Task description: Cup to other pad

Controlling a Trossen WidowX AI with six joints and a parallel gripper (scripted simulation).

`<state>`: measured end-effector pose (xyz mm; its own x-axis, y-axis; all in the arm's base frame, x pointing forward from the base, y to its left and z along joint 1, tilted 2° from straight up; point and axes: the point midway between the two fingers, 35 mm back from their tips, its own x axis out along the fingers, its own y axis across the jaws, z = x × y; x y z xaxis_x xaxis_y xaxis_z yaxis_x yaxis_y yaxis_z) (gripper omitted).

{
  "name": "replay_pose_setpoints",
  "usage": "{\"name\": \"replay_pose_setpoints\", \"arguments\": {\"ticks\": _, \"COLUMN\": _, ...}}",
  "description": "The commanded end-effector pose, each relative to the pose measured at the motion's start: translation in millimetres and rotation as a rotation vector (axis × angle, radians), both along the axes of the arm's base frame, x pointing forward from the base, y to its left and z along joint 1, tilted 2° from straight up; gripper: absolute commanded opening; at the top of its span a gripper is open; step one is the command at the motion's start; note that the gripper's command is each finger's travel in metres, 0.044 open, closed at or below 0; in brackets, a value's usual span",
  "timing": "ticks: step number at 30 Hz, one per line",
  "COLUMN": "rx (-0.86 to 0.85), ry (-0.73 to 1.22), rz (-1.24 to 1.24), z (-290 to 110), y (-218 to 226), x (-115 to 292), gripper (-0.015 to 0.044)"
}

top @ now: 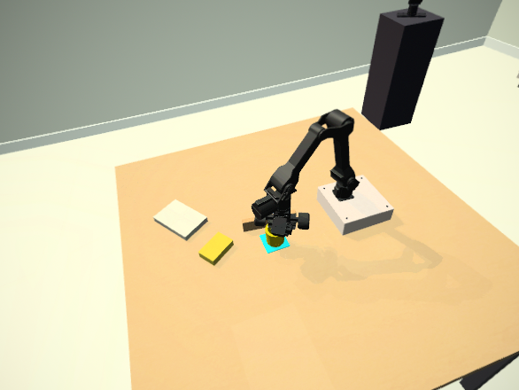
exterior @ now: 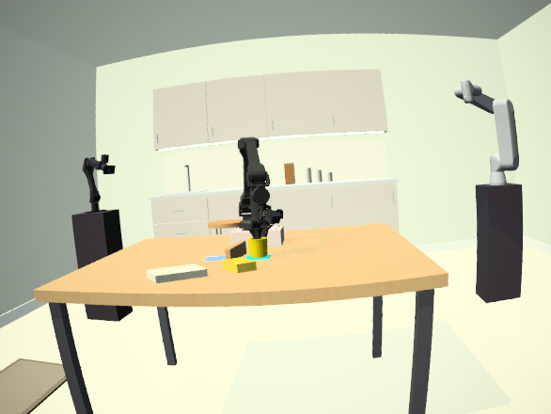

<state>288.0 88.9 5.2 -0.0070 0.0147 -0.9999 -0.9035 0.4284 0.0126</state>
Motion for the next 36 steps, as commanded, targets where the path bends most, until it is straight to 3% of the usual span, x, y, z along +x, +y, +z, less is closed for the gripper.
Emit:
{"name": "replay_pose_setpoints", "arguments": {"ticks": 1, "rx": 0.000, "ry": -0.001, "rz": 0.000, "z": 0.3, "y": 0.0, "x": 0.3, "gripper": 0.0147}}
{"name": "replay_pose_setpoints", "arguments": {"ticks": 36, "rx": 0.003, "ry": 0.007, "rz": -0.006, "z": 50.1, "y": -5.3, "x": -6.8, "gripper": 0.0147}}
